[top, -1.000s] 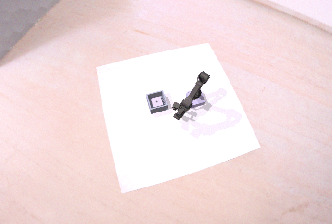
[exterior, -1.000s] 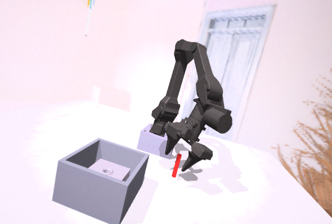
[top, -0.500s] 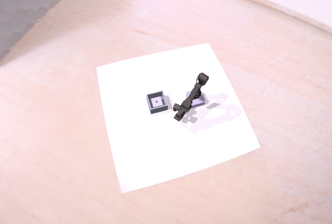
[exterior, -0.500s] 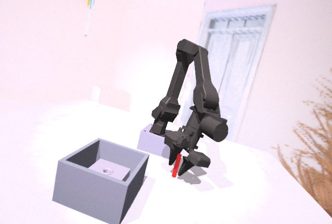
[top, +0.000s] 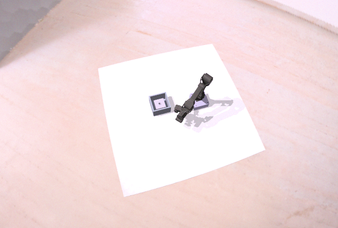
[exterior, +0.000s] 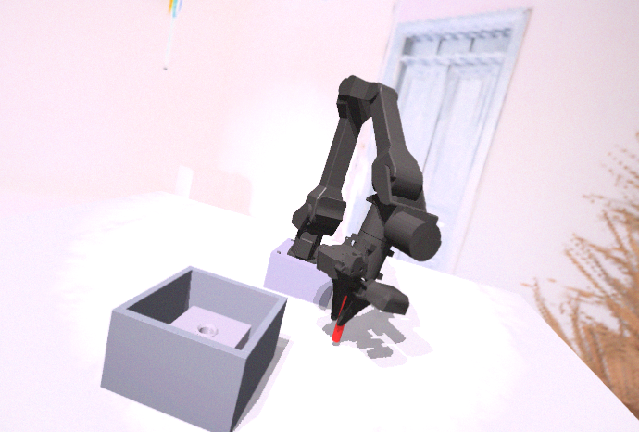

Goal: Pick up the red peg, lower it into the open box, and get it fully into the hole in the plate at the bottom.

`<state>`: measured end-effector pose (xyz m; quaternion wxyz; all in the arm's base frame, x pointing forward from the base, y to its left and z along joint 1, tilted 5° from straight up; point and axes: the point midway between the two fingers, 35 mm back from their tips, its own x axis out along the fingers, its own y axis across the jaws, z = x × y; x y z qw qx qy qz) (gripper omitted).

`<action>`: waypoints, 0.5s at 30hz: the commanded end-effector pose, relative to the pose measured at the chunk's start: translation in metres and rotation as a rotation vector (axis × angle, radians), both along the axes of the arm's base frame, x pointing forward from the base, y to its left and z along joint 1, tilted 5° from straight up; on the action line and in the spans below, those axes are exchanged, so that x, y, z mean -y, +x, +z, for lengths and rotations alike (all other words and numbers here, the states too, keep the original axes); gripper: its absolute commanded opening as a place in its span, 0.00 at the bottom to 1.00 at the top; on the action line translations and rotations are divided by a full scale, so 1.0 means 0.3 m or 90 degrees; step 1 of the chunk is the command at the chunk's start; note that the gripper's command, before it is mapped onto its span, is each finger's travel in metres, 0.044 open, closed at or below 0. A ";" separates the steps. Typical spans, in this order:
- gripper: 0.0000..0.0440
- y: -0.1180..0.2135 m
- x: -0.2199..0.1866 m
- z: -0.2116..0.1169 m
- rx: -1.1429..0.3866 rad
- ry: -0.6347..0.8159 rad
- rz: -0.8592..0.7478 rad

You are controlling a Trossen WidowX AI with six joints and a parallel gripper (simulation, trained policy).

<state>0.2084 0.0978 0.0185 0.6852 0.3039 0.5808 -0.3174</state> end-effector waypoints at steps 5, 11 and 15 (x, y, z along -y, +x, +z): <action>0.01 0.073 0.032 0.097 0.042 -0.029 0.026; 0.00 0.136 0.072 0.179 0.068 -0.052 0.030; 0.00 0.180 0.104 0.231 0.082 -0.065 0.027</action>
